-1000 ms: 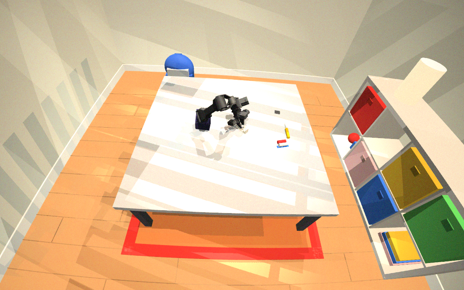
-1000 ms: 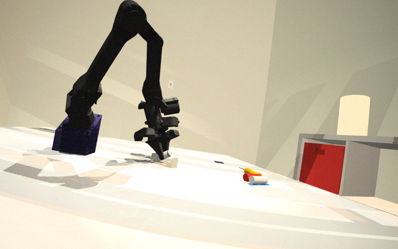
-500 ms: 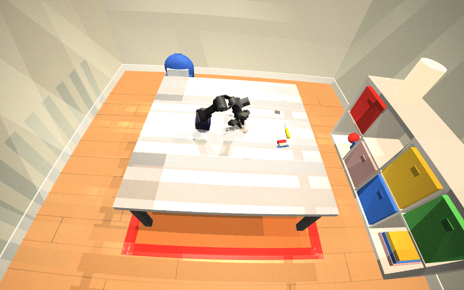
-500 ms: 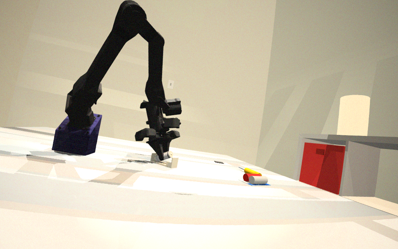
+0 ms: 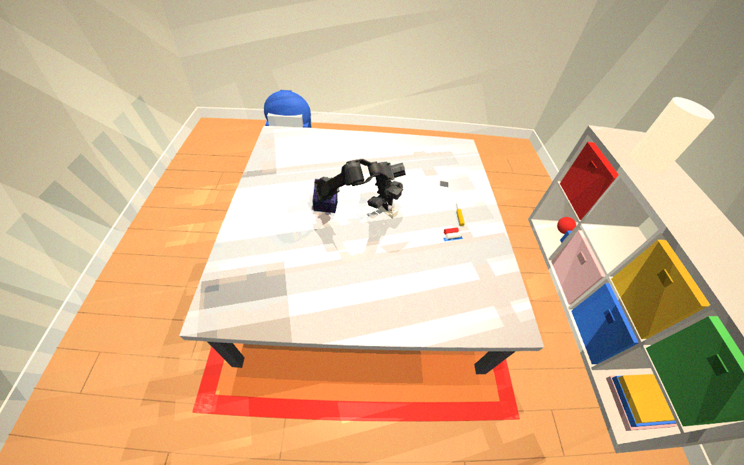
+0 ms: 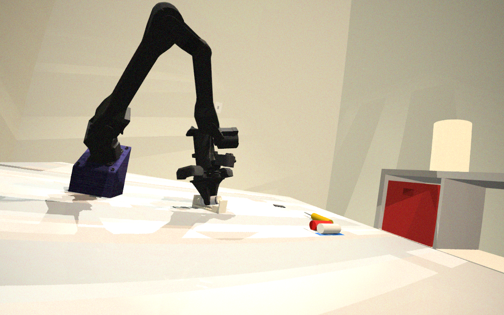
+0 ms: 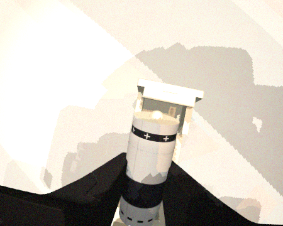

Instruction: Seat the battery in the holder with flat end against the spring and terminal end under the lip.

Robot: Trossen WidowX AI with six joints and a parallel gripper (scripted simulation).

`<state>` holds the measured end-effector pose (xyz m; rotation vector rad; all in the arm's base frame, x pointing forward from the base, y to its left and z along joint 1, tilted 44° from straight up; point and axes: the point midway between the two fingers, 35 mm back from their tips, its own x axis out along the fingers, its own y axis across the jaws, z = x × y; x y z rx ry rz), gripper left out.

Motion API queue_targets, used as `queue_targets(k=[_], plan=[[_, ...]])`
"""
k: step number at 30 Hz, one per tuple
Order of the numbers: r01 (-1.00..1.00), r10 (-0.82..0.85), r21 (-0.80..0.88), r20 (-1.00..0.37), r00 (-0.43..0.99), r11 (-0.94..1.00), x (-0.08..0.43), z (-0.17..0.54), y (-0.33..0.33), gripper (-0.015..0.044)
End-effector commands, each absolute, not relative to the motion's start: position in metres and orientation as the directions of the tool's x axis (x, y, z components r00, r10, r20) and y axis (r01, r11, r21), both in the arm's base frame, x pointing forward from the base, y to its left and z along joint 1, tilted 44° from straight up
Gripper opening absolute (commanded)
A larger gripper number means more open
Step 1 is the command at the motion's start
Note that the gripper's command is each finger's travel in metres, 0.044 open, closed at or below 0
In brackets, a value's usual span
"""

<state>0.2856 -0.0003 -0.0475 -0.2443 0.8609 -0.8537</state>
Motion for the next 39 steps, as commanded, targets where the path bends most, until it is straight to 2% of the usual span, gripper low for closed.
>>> queue_targets(k=[1,29,39], plan=[[0.560,-0.723,-0.494,-0.612,0.320,0.665,0.285,-0.053,0.001,0.0079],[0.587,-0.656,-0.488,-0.748,0.099,0.646,0.286,-0.048,-0.007,0.0079],[0.589,-0.646,-0.485,-0.759,0.086,0.647,0.291,-0.045,-0.010,0.0079]])
